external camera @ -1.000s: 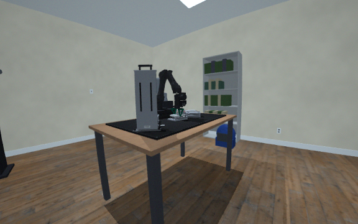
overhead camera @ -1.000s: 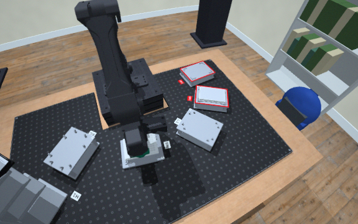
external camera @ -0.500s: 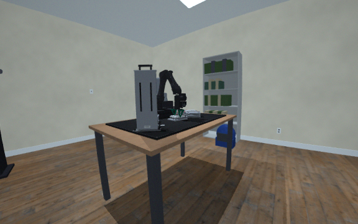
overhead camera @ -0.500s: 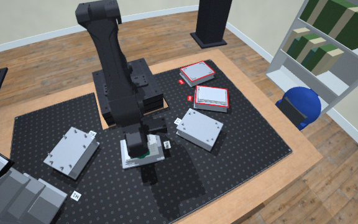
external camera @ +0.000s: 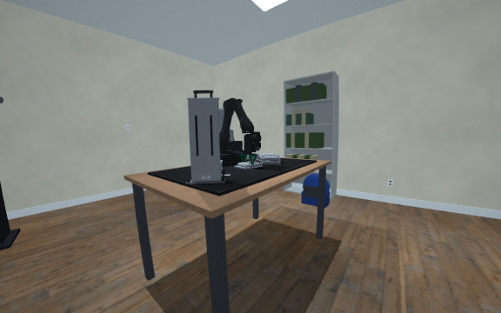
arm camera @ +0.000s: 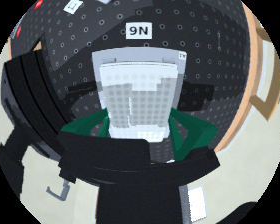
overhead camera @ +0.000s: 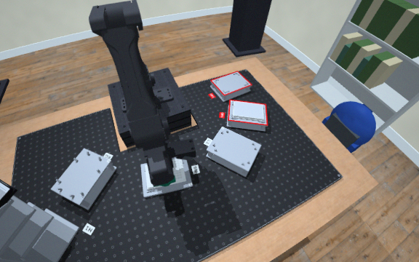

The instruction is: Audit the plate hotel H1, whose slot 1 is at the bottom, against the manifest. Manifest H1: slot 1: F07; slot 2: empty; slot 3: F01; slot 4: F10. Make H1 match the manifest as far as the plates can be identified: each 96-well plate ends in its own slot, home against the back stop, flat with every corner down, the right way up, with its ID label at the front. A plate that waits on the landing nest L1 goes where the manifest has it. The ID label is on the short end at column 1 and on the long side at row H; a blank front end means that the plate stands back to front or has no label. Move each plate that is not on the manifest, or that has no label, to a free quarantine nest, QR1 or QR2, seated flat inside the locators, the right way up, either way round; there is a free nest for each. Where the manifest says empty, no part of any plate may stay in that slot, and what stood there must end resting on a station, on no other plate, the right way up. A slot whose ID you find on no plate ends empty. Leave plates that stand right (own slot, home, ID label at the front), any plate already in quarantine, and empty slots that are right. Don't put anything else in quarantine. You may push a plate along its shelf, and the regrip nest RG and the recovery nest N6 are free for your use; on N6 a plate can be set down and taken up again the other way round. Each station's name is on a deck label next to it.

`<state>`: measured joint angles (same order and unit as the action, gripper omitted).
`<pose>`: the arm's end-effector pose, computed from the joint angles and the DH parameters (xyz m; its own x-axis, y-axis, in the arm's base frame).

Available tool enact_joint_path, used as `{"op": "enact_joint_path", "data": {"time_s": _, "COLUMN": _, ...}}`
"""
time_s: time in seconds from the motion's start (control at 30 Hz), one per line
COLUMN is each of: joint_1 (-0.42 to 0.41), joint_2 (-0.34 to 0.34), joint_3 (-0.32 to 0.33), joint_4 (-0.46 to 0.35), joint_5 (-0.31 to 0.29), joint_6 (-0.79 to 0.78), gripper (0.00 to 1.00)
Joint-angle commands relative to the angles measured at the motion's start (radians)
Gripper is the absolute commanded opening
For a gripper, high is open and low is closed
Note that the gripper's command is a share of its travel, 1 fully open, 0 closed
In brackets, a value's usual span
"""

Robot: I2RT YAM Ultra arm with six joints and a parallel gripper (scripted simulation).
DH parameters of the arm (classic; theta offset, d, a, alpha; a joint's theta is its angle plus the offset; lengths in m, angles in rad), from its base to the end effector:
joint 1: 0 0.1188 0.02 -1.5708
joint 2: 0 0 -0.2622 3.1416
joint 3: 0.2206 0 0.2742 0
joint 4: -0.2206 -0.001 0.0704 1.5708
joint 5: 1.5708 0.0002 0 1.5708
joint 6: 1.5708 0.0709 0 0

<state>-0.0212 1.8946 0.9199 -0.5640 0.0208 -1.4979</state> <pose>0.3075 -0.0070 0.0384 -0.0946 -0.9953 0.0184 -0.9950 0.0939 -0.0335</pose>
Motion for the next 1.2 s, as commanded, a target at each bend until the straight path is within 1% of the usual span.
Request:
{"op": "enact_joint_path", "data": {"time_s": 0.0, "joint_1": 0.0, "joint_2": -0.003, "joint_3": 0.002, "joint_4": 0.012, "joint_5": -0.002, "joint_6": -0.002, "gripper": 0.86}}
{"op": "enact_joint_path", "data": {"time_s": 0.37, "joint_1": -0.001, "joint_2": 0.012, "joint_3": -0.003, "joint_4": 0.032, "joint_5": -0.002, "joint_6": -0.002, "gripper": 0.86}}
{"op": "enact_joint_path", "data": {"time_s": 0.4, "joint_1": -0.001, "joint_2": 0.012, "joint_3": -0.003, "joint_4": 0.032, "joint_5": -0.002, "joint_6": -0.002, "gripper": 1.0}}
{"op": "enact_joint_path", "data": {"time_s": 0.87, "joint_1": -0.001, "joint_2": 0.012, "joint_3": -0.003, "joint_4": 0.032, "joint_5": -0.002, "joint_6": -0.002, "gripper": 1.0}}
{"op": "enact_joint_path", "data": {"time_s": 1.17, "joint_1": 0.001, "joint_2": -0.071, "joint_3": 0.035, "joint_4": -0.089, "joint_5": -0.002, "joint_6": 0.0, "gripper": 1.0}}
